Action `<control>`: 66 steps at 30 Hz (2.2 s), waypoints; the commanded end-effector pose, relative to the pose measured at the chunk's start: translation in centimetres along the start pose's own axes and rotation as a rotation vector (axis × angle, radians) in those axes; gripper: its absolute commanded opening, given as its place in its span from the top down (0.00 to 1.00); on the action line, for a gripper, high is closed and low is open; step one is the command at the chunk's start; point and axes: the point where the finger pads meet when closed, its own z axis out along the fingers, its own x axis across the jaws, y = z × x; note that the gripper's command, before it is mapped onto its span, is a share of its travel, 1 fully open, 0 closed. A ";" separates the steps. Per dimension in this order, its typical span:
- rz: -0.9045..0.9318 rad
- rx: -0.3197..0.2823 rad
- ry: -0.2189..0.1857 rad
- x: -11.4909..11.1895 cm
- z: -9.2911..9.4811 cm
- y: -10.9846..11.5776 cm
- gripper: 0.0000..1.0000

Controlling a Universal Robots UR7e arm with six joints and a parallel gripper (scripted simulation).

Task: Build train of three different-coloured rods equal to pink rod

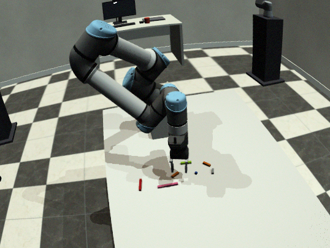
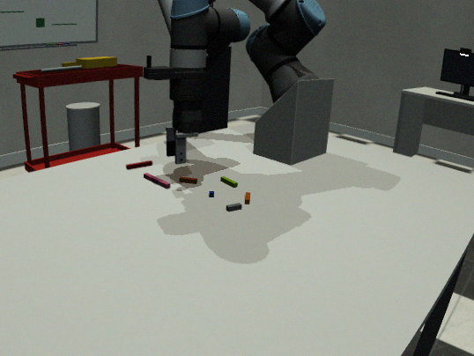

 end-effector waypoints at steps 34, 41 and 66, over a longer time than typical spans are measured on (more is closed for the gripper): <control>-1.043 0.000 0.010 -6.4 -0.2 5.2 0.00; -1.101 -0.001 0.011 -6.7 -0.2 5.5 0.00; -1.125 -0.001 0.011 -6.8 -0.2 5.7 0.46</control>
